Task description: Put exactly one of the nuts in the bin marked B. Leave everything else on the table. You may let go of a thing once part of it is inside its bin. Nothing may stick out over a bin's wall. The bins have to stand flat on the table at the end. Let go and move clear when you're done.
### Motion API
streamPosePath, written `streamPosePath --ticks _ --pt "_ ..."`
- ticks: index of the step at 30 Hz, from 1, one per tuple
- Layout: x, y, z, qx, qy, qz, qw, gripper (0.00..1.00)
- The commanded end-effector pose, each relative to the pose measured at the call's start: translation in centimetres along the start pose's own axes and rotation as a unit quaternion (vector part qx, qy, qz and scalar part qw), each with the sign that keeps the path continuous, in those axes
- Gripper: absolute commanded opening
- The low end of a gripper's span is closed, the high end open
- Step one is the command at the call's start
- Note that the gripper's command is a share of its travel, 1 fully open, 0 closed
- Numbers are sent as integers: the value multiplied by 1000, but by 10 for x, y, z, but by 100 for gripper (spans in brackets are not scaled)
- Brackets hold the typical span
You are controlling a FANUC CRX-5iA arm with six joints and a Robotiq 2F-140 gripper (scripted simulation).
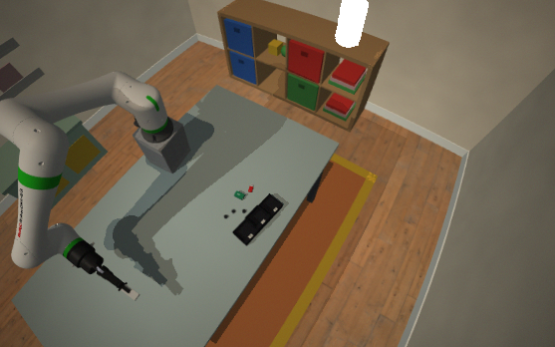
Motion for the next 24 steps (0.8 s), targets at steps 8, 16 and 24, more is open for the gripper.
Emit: streamPosePath --ticks 8,16,24 --pt "45 -44 -7 15 -41 -56 997 5" --pt "64 -63 -13 24 -82 -107 991 5" --pt "85 -90 -17 28 -115 -143 983 5"
Point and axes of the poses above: the point where the finger pads meet when closed, its own x axis out along the fingers, its own z axis across the jaws, y = z × x, the point moved 10 cm from there along -x, back along the fingers, and after that the axes turned 10 degrees about x, right-handed, at the moved point
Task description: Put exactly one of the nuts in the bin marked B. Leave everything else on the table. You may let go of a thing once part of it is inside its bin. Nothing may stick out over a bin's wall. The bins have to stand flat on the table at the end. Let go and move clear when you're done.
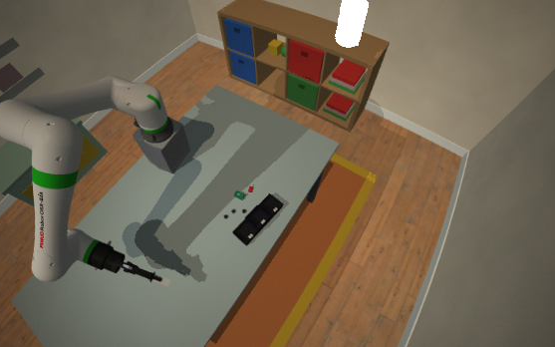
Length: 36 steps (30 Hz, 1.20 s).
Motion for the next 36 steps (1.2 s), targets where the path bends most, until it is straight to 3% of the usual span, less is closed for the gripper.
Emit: streamPosePath --ticks 1,4,8,11,14,17,20,22,26,29,31,34,36 --pt "18 -13 -8 6 -42 -45 998 5" --pt "32 -33 -8 6 -42 -45 998 5" --pt "34 -35 -8 6 -42 -45 998 5" --pt "48 -48 -16 8 -87 -88 992 5" --pt "60 -68 -15 8 -87 -88 992 5" --pt "60 -68 -15 8 -87 -88 992 5" --pt "74 -83 -23 5 -133 -127 983 5" --pt "81 -99 -22 5 -133 -127 983 5" --pt "82 -101 -22 5 -133 -127 983 5" --pt "95 -119 -28 -2 -178 -161 971 5" --pt "100 -134 -27 -2 -178 -161 971 5" --pt "100 -134 -27 -2 -178 -161 971 5" --pt "109 -146 -33 -12 -217 -187 958 5"
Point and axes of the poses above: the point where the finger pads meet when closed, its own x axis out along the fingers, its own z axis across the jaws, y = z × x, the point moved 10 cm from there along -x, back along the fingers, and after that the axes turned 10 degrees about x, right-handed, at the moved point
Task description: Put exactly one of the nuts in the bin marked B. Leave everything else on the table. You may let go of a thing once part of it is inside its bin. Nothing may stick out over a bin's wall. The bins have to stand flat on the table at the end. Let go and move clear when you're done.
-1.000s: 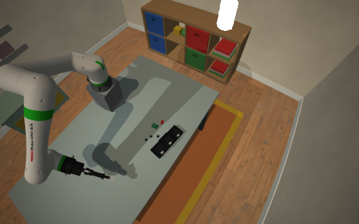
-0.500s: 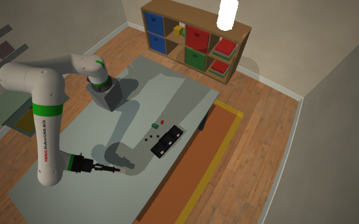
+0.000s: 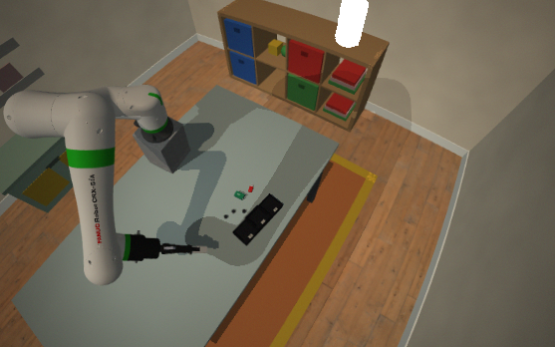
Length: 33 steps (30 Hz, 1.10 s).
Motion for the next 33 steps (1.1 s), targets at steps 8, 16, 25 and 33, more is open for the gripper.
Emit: streamPosePath --ticks 8,16,25,33 --pt "32 -40 -22 -20 -93 -53 994 5" --pt "52 -75 -33 -38 -144 -75 986 5" --pt "65 -102 -42 -57 -189 -91 976 5" --pt "74 -126 -51 -81 -231 -102 964 5"
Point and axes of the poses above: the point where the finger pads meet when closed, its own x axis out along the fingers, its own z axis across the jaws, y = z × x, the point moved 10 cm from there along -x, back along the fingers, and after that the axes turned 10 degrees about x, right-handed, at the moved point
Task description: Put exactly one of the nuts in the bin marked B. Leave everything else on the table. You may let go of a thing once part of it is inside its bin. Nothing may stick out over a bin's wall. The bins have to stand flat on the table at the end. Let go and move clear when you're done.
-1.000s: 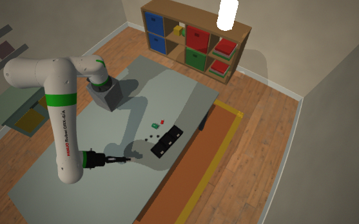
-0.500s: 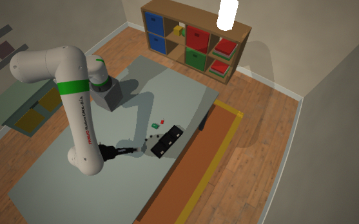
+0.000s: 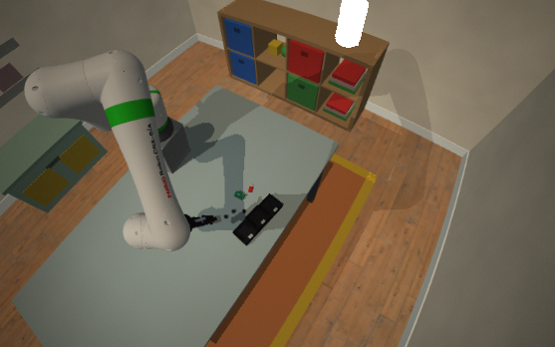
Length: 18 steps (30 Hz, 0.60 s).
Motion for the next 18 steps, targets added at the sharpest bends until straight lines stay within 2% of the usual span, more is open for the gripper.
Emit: streamPosePath --ticks 1,3,7,9,12,14,17,18 --pt "6 -13 -10 -10 -28 -5 1000 5" --pt "11 -28 -24 -34 -71 -11 997 5" --pt "12 -31 -25 -34 -71 -11 997 5" --pt "16 -48 -39 -61 -112 -11 992 5" --pt "17 -49 -39 -61 -112 -11 992 5" --pt "20 -65 -54 -90 -149 -8 985 5" --pt "20 -65 -54 -90 -149 -8 985 5" --pt "21 -74 -62 -107 -167 -5 980 5"
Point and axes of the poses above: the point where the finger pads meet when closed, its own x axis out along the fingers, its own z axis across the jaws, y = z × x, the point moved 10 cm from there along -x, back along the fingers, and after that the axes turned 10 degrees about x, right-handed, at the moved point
